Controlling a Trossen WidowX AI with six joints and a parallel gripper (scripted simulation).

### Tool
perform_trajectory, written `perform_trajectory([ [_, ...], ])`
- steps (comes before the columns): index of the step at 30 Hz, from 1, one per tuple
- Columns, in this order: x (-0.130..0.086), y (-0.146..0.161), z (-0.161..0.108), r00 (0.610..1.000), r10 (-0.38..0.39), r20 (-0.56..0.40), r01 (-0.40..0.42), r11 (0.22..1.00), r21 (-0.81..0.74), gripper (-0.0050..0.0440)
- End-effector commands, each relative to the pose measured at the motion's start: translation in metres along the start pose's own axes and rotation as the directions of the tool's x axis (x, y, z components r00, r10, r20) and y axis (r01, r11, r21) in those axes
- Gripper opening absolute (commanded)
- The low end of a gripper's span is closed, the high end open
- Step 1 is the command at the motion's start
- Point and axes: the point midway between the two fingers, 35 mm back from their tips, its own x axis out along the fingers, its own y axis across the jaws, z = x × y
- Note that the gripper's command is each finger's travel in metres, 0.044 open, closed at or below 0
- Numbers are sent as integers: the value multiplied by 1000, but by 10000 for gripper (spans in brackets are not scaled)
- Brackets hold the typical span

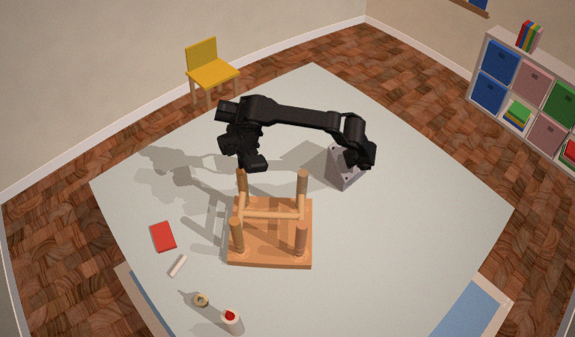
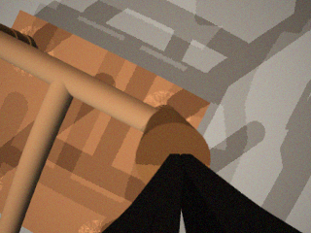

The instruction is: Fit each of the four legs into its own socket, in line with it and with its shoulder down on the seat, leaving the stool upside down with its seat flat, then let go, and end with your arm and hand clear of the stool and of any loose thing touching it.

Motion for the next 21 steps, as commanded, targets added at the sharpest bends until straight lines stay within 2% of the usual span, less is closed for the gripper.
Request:
perform_trajectory([
  [1, 6, 2, -2, 1000, 3, -7, -3, 1000, 2, 0],
  [21, 20, 2, -6, 1000, 3, -7, -3, 1000, 2, 0],
])
